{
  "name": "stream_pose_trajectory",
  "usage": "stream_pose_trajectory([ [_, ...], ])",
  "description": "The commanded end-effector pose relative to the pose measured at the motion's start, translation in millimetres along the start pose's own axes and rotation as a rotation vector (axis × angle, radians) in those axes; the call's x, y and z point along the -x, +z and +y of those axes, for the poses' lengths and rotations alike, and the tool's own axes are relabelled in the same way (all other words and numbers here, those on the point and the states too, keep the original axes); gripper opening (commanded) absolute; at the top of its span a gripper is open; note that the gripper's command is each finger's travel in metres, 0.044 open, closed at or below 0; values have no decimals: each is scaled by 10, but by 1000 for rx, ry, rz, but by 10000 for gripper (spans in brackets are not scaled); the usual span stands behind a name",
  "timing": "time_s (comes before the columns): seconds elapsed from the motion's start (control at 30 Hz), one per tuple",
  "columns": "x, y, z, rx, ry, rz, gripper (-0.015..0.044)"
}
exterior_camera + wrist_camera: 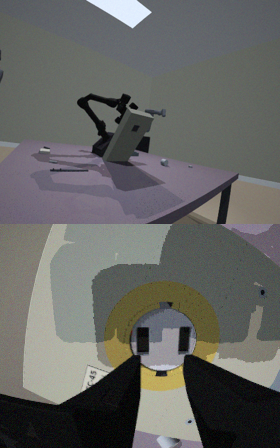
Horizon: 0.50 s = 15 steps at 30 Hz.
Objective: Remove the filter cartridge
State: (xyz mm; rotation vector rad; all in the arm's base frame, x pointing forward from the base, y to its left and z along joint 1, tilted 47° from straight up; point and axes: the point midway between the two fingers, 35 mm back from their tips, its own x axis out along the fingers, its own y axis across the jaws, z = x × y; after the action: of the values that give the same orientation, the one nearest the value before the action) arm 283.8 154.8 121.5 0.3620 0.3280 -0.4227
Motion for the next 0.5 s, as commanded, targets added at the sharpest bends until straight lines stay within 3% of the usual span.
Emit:
stream_pose_trajectory([
  [0.0,-77,-22,-31,13,-3,3,112],
  [0.47,-242,5,-48,15,2,-6,112],
])
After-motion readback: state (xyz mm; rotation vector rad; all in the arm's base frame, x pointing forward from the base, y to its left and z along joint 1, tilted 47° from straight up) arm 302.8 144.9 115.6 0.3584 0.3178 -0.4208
